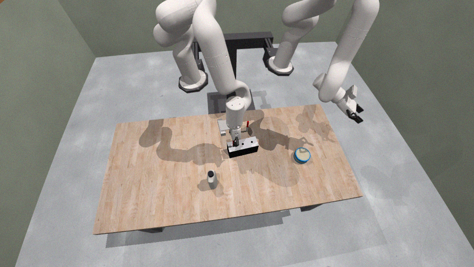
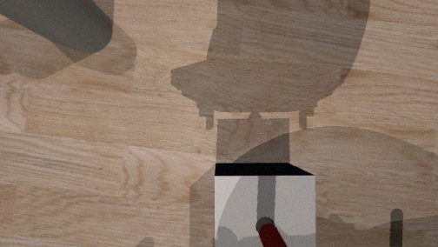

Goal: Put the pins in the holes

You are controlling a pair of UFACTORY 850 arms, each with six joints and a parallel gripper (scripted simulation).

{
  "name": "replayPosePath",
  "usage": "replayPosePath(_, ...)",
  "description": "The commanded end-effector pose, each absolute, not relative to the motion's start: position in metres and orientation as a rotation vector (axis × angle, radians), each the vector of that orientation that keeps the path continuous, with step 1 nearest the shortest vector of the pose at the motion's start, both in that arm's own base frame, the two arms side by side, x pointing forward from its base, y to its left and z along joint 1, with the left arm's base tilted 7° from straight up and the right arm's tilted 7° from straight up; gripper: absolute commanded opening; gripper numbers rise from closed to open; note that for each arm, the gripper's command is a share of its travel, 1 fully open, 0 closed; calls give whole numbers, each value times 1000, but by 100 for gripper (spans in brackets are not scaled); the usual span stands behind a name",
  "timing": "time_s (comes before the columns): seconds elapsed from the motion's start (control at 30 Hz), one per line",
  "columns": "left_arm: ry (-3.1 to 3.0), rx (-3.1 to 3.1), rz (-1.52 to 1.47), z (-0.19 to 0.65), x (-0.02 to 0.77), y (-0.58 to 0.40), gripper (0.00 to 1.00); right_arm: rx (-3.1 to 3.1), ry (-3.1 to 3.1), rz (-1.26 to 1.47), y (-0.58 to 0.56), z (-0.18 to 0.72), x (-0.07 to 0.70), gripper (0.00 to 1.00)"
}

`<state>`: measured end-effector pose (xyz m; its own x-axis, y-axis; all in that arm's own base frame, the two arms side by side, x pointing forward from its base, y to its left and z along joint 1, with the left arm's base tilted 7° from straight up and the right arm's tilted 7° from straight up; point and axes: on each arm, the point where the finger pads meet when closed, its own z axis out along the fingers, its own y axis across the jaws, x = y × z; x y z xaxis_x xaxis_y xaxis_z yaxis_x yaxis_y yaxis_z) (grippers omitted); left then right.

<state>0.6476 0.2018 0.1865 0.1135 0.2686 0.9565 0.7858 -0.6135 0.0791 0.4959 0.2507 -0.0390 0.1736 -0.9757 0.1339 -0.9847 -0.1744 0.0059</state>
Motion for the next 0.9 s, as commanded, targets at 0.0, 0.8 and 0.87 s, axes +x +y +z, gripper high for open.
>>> replayPosePath(0.0,-1022,-1943,-1518,188,648,202,100,2337,-1959,152,252,-36,497,100)
replayPosePath(0.8,-1022,-1943,-1518,188,648,202,100,2338,-1959,154,258,16,496,100)
replayPosePath(0.87,-1022,-1943,-1518,188,648,202,100,2338,-1959,154,259,21,495,100)
